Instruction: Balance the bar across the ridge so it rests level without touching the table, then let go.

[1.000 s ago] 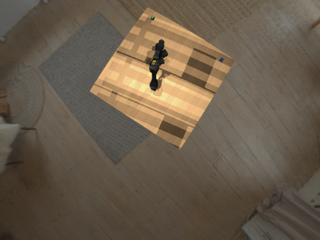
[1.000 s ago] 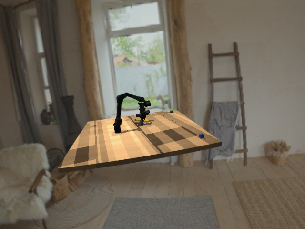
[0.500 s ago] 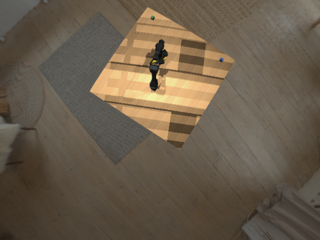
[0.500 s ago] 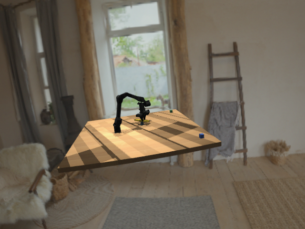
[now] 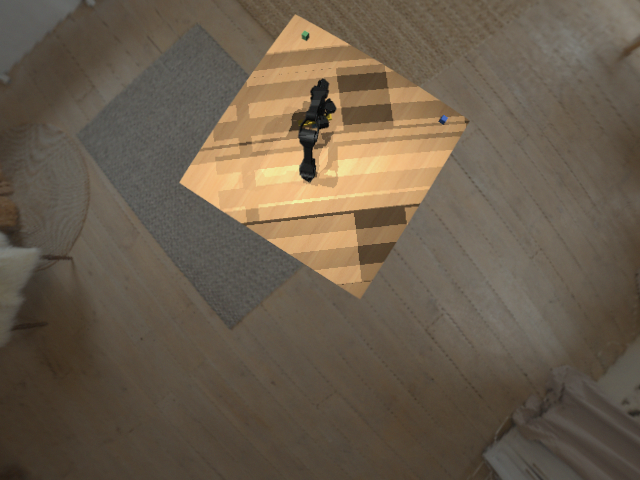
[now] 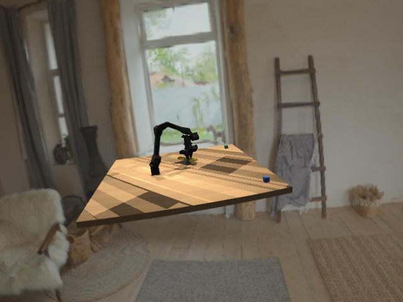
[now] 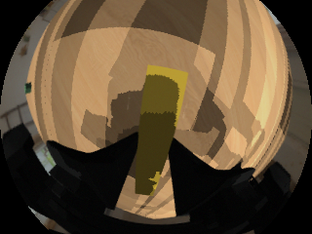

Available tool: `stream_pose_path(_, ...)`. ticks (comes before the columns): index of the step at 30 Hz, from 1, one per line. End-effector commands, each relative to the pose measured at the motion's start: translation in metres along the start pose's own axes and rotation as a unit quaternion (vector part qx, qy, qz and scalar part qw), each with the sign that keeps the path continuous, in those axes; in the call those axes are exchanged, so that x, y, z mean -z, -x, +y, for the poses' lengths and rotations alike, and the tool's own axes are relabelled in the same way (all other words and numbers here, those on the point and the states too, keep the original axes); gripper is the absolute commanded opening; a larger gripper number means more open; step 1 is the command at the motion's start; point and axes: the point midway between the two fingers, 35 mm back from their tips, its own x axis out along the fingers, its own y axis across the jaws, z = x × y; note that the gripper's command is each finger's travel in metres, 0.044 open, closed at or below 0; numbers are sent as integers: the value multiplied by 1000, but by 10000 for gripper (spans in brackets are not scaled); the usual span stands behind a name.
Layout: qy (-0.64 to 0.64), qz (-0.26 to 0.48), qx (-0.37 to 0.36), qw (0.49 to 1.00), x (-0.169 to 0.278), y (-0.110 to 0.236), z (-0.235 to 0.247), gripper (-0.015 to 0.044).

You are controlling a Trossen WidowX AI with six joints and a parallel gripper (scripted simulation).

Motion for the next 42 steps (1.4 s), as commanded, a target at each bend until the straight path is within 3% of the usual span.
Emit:
stream_pose_path(1,0,0,0,1000,0,0,0,0)
stream_pose_path(9,0,0,0,1000,0,0,0,0)
stream_pose_path(16,0,0,0,1000,0,0,0,167)
stream_pose_path(42,0,0,0,1000,0,0,0,170)
